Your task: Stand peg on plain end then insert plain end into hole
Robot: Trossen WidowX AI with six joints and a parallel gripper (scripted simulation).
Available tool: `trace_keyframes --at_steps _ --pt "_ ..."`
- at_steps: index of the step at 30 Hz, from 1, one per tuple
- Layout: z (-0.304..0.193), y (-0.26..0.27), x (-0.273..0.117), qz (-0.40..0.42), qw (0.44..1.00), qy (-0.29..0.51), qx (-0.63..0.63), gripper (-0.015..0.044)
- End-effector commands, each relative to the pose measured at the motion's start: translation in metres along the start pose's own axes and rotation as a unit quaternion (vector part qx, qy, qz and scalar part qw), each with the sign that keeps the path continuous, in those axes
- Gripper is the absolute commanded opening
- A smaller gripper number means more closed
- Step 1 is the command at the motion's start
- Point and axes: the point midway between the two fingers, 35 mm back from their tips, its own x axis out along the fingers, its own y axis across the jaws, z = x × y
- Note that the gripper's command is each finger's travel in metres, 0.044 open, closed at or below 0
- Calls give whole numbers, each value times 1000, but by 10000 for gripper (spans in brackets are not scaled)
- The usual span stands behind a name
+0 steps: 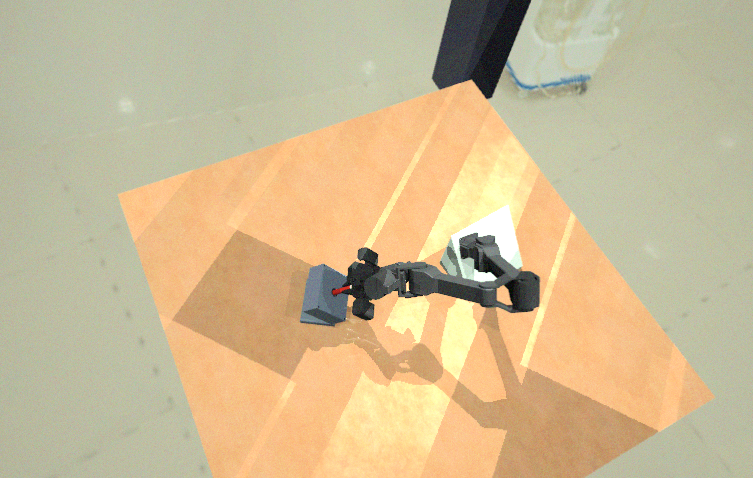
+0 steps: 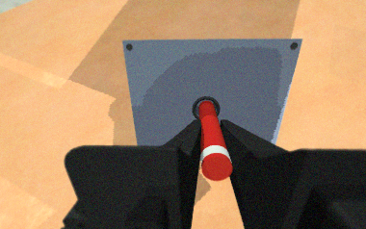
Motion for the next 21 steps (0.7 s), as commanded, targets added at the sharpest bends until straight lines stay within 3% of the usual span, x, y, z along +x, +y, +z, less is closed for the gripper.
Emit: trace_keyframes --at_steps 1,21 --pt "2 0 3 -1 1000 -4 2 0" --pt "2 0 13 0 1000 -4 2 0"
